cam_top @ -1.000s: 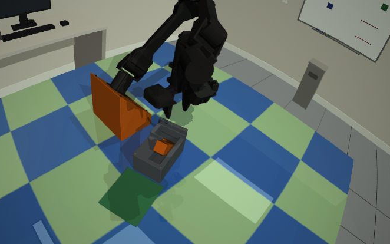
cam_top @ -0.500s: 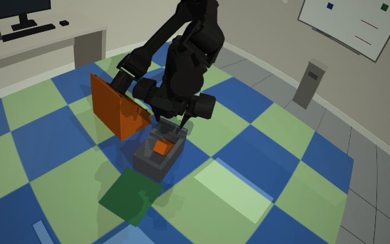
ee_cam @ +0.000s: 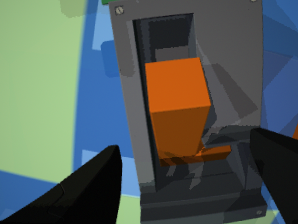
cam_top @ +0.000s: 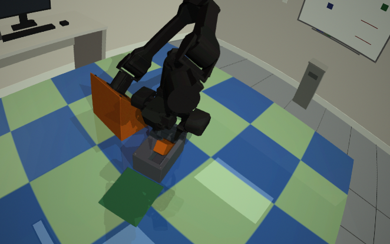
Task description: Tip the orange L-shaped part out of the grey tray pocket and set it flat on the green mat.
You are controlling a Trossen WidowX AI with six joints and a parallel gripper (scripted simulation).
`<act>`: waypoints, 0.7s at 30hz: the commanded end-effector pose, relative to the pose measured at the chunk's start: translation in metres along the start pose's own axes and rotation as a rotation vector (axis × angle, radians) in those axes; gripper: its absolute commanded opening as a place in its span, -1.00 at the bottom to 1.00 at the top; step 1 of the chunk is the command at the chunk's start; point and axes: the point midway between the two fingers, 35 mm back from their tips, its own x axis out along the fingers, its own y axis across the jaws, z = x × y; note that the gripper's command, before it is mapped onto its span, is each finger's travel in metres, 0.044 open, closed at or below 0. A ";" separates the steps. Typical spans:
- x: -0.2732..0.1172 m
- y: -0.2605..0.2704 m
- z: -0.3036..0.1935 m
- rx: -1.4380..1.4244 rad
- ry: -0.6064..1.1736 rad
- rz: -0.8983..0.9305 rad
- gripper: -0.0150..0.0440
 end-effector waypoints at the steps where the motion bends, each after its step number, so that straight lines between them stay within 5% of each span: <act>1: 0.005 0.000 0.001 0.007 0.002 0.007 0.46; 21: 0.037 0.001 0.002 0.007 0.002 0.008 0.46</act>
